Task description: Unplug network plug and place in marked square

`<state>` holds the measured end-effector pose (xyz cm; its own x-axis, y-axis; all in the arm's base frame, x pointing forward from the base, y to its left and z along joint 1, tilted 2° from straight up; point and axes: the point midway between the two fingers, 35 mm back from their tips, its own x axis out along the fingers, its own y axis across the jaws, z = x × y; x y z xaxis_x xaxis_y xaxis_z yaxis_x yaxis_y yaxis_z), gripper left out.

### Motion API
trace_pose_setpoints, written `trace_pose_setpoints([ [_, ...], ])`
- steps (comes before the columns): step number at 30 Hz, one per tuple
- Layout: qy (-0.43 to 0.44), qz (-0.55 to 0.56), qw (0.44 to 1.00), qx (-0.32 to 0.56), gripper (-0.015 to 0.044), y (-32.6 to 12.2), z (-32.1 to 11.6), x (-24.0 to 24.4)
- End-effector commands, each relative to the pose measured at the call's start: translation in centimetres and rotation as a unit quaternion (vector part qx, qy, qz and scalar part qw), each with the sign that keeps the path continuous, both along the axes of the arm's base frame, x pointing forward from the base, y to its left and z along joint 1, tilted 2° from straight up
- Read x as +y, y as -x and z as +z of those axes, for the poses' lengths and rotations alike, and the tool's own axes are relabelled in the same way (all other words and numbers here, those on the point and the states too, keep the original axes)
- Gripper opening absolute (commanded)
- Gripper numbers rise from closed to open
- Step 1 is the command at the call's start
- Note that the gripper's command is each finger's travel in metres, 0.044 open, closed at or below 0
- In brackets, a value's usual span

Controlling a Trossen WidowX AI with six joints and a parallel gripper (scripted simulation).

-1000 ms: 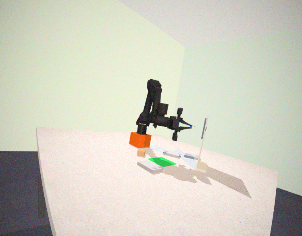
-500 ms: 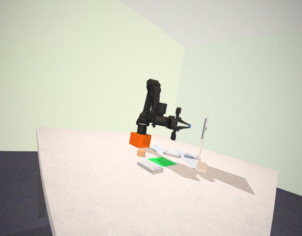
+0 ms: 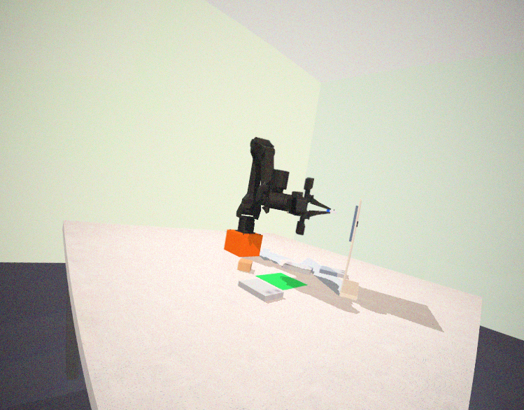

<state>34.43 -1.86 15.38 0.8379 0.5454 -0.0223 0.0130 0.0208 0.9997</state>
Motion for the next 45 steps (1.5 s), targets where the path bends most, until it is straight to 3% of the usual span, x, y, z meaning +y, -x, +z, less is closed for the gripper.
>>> trace_pose_setpoints([
  [1, 0.003, 0.002, 1.000, -0.003, 0.0000, 0.3, 0.9, 0.1],
  [17, 0.000, -0.005, 1.000, 0.003, 0.0000, 1.3, 3.0, 0.1],
  [31, -0.036, -0.155, 0.975, 0.152, 0.0000, -0.8, -2.2, -3.4],
  [45, -0.019, -0.294, 0.906, 0.305, 0.0000, 0.3, -8.3, -6.5],
])
